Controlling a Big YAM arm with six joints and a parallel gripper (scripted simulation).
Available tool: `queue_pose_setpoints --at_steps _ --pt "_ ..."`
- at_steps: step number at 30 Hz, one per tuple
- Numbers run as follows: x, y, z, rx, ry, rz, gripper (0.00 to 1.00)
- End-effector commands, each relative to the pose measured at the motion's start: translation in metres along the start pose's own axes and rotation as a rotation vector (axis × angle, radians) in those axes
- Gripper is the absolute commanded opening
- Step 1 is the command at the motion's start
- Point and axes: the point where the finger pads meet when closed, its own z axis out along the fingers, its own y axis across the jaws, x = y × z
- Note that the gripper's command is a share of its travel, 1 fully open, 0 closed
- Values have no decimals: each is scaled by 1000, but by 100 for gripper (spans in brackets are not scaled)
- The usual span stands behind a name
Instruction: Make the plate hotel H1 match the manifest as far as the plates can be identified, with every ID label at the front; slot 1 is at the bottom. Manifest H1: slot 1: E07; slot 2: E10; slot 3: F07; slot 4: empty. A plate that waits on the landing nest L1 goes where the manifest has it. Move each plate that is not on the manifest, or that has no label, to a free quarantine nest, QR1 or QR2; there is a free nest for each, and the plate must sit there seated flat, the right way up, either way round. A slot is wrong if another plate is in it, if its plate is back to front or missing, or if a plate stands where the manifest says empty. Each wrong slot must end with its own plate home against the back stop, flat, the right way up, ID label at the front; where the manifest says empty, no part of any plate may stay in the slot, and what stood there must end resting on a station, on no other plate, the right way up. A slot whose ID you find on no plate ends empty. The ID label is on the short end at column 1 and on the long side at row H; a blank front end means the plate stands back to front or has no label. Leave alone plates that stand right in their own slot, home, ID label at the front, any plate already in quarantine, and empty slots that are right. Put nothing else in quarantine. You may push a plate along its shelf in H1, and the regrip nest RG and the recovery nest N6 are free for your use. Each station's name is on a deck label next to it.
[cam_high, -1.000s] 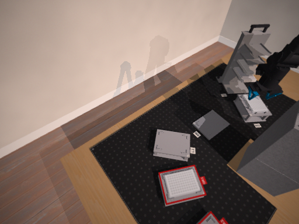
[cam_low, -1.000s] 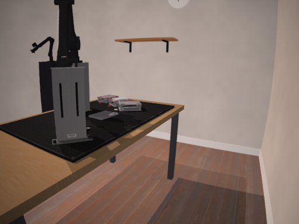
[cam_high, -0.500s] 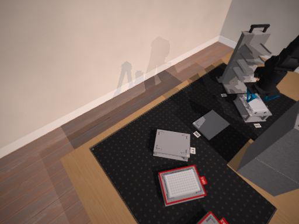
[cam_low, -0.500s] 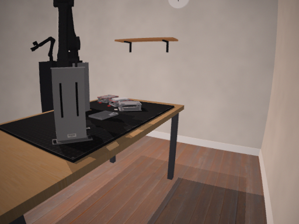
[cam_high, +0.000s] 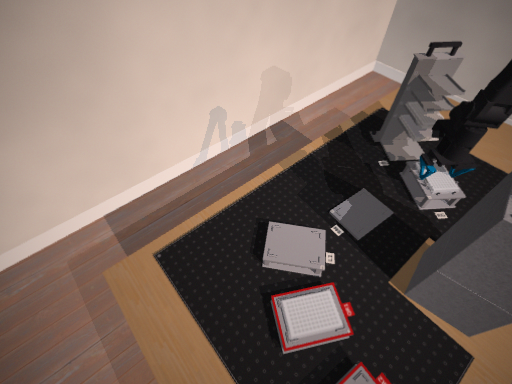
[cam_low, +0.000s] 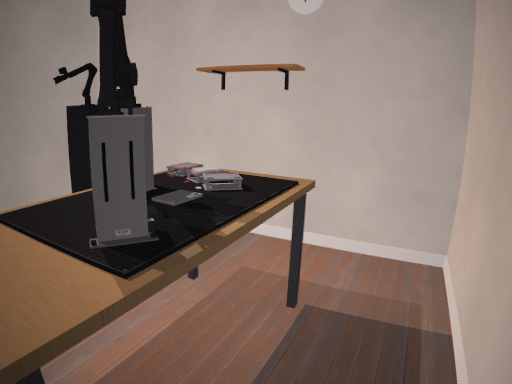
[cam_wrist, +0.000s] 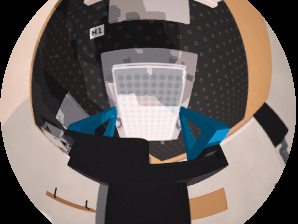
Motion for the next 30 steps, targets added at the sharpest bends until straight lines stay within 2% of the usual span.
queue_pose_setpoints --at_steps 1,3,4,25,26,30 --pt "-6 -7 5 0 -18 5 100" --pt "-7 -4 -1 2 -17 3 100" --pt "-7 -4 -1 2 -17 3 86" --pt "-6 -7 -1 -1 -14 6 86" --pt "-10 -8 -8 1 -24 7 86" --pt "-7 -7 -11 0 -19 7 86"
